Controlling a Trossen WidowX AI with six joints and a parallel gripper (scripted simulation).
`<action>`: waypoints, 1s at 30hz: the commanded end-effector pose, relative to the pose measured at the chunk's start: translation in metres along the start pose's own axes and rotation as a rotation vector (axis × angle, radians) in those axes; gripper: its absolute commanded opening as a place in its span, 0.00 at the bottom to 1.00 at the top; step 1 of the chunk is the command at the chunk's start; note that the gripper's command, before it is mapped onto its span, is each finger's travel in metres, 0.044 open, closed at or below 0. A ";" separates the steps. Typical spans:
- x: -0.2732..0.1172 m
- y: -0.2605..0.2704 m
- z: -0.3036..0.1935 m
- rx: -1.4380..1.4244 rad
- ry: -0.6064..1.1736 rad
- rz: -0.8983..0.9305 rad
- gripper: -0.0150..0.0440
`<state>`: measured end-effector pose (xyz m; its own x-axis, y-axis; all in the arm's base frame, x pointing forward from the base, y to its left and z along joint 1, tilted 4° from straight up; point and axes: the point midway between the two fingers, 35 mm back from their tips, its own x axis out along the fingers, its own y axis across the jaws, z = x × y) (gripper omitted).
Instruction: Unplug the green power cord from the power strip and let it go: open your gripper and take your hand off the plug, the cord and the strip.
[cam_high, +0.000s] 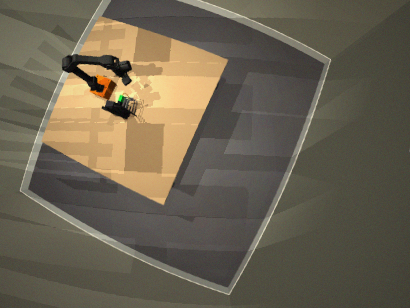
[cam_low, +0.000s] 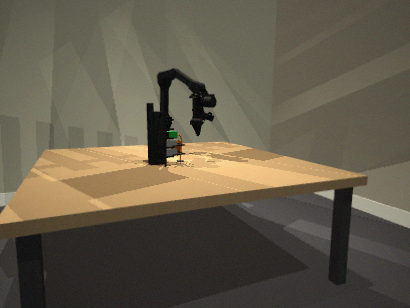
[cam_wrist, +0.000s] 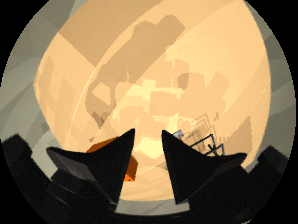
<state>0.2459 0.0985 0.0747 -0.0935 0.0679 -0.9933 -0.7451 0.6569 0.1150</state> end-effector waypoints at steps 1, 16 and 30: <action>-0.027 -0.054 -0.038 -0.346 -0.001 -0.067 0.53; -0.039 -0.087 -0.078 -0.641 0.045 -0.083 0.53; -0.040 -0.090 -0.082 -0.641 0.046 -0.083 0.53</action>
<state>0.2627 -0.0208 0.1029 -0.0386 -0.0008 -0.9993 -0.9959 0.0814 0.0385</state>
